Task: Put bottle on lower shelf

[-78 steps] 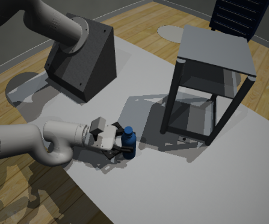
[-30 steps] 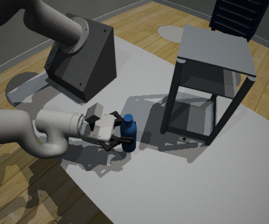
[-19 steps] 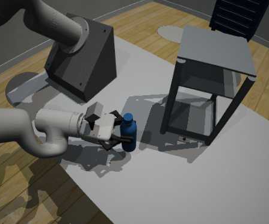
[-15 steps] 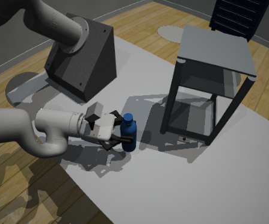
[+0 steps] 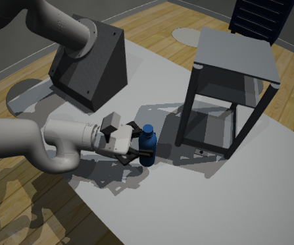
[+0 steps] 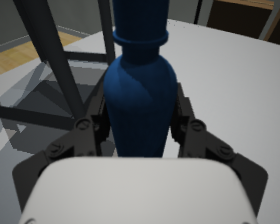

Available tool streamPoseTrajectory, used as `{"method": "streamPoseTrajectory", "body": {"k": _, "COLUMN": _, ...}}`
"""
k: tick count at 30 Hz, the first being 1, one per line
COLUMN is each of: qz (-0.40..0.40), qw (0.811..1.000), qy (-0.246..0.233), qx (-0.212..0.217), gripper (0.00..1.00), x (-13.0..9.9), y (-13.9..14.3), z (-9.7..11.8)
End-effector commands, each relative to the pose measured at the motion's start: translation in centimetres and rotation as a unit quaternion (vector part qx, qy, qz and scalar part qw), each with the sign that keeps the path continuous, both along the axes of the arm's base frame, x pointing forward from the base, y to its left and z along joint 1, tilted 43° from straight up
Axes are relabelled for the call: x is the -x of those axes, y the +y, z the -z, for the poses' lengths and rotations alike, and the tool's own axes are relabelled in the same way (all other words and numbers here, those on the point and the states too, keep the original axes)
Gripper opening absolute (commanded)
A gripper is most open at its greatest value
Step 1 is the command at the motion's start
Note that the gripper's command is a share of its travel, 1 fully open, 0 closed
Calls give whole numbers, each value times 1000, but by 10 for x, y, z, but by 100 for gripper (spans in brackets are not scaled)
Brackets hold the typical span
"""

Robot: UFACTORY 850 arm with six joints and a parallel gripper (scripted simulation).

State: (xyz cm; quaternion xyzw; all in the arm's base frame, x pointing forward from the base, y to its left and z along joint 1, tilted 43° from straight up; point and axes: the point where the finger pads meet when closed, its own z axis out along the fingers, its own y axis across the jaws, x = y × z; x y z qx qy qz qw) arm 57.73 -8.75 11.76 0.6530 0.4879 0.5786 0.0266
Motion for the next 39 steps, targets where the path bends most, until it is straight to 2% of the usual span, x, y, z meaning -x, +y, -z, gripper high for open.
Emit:
{"method": "streamPoseTrajectory", "body": {"k": 1, "qz": 0, "qw": 1000, "qy": 0, "qx": 0, "gripper": 0, "x": -9, "y": 6, "z": 4}}
{"method": "streamPoseTrajectory", "body": {"k": 39, "qz": 0, "qw": 1000, "qy": 0, "qx": 0, "gripper": 0, "x": 0, "y": 15, "z": 13}}
